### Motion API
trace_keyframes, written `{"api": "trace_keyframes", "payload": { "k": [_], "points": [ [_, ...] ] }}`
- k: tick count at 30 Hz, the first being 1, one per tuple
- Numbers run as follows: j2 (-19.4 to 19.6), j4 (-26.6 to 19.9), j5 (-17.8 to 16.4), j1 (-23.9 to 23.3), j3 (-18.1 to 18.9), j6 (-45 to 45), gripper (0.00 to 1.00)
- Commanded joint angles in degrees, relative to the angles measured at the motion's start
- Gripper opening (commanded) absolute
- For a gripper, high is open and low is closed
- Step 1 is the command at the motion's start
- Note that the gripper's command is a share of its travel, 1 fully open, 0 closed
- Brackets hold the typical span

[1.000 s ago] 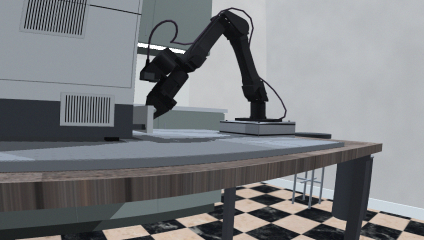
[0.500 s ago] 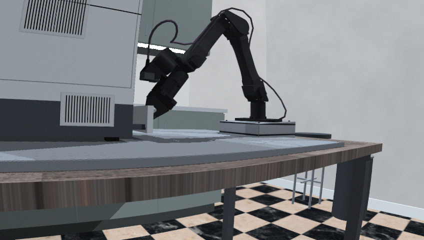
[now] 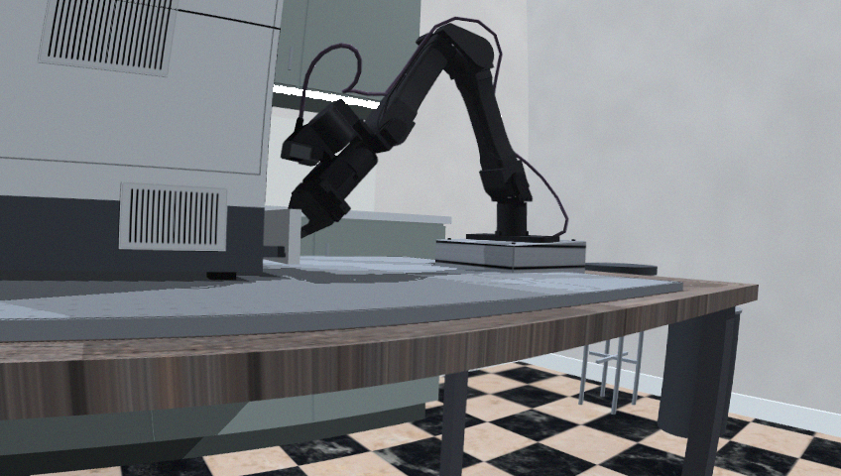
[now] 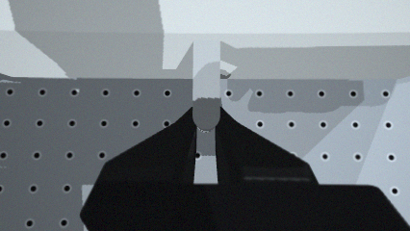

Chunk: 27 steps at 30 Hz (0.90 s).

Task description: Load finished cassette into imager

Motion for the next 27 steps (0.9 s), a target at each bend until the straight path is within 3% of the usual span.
{"api": "trace_keyframes", "payload": {
  "k": [1, 27],
  "points": [
    [1.8, 4.5, -0.3, 0.6, 2.4, 0.4, 0.0],
    [6.8, 1.4, 0.0, 0.6, 10.6, 0.5, 0.0]
  ]
}}
